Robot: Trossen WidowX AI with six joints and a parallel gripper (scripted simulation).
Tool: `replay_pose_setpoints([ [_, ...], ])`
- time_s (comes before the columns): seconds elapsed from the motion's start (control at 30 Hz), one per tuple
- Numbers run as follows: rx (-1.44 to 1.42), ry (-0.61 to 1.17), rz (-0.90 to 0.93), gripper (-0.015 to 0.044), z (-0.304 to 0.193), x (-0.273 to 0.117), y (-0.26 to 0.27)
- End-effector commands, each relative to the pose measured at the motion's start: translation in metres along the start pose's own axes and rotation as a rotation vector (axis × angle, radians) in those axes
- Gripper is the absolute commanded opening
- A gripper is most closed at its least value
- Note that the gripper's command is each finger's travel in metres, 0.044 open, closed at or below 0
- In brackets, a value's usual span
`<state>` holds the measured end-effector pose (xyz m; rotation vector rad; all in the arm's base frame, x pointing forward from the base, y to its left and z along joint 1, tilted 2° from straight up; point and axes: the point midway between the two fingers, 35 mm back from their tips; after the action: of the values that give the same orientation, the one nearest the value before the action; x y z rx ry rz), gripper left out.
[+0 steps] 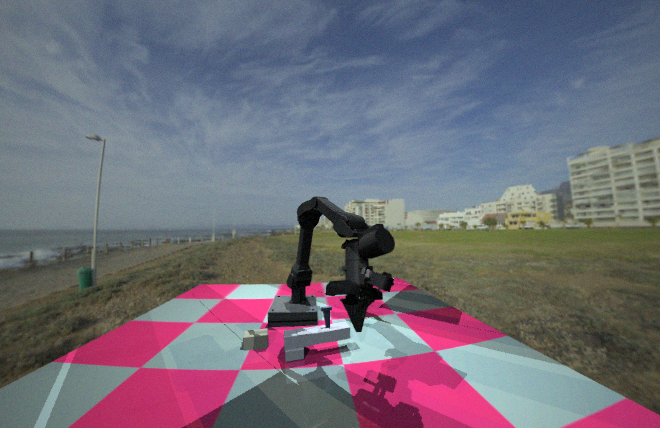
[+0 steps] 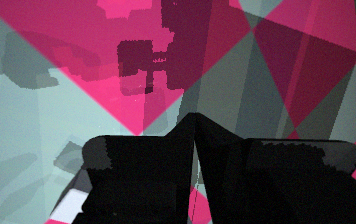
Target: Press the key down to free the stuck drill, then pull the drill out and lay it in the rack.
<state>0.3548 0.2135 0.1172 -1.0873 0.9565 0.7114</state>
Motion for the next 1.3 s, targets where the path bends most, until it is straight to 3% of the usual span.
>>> replay_pose_setpoints([
  [0.0,0.381,0.119,0.202,0.0,-0.061,-0.03,0.032],
  [0.23,0.708,0.259,0.342,0.0,-0.106,-0.061,0.063],
  [1.27,0.708,0.26,0.342,0.0,-0.108,-0.048,0.069],
])
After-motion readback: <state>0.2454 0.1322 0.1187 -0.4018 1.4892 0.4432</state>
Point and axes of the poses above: the point midway between the two fingers, 35 mm back from their tips, its own x axis out along the fingers, its own y axis across the jaws, z = x × y, and after that the axes turned 11 degrees about -x, right-handed
